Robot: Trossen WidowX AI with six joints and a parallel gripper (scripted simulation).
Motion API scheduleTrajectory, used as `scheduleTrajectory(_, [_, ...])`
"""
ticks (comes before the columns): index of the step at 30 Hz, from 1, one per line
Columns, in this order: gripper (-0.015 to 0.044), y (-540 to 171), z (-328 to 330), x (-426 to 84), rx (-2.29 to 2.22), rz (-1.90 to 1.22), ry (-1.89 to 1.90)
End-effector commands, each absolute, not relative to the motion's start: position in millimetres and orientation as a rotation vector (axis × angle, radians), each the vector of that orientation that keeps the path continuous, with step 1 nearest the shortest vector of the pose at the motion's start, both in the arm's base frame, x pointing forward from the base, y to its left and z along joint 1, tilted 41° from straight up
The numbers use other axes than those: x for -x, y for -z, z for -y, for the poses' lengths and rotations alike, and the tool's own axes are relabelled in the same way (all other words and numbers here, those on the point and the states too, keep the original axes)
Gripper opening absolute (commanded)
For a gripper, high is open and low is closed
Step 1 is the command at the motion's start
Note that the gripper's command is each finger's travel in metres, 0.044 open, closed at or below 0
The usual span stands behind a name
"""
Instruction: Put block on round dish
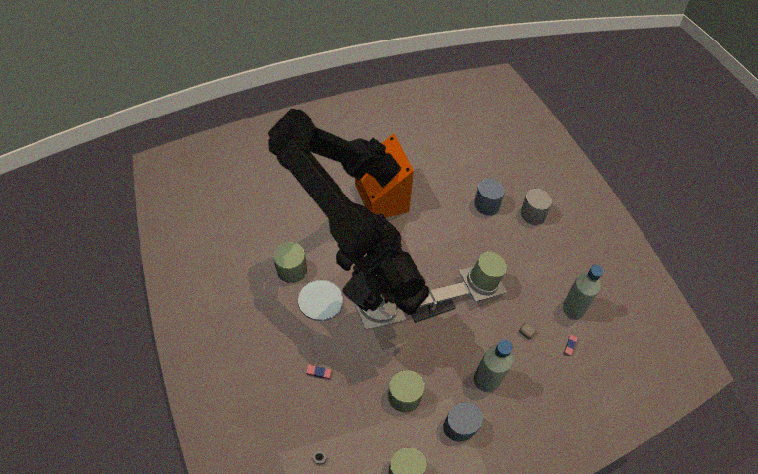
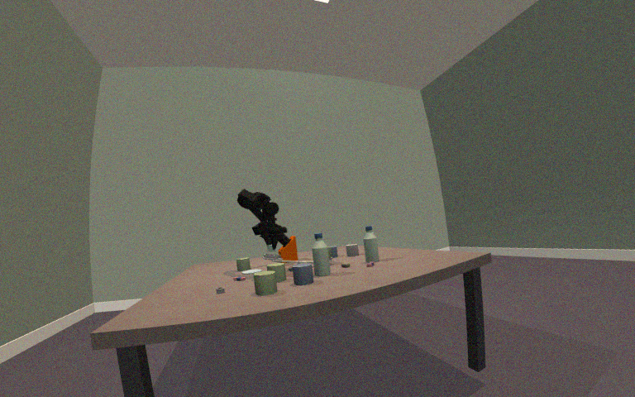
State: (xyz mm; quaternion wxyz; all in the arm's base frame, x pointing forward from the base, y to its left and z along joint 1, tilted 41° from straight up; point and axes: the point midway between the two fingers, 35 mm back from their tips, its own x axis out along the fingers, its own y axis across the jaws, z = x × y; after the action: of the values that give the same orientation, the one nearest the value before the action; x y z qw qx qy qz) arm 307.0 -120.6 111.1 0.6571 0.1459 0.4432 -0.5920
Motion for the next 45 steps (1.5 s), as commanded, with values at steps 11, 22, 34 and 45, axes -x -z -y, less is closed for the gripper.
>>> scheduleTrajectory(11, [0.0, -159.0, 79.0, -310.9, -0.336, -0.998, 1.337])
scheduleTrajectory(22, [0.0, -158.6, 108.1, -296.4, -0.35, -1.009, 1.331])
scheduleTrajectory(34, [0.0, -157.5, 145.7, -271.3, -0.359, -1.013, 1.325])
scheduleTrajectory(45, [0.0, -155.9, 175.9, -244.1, -0.355, -1.008, 1.326])
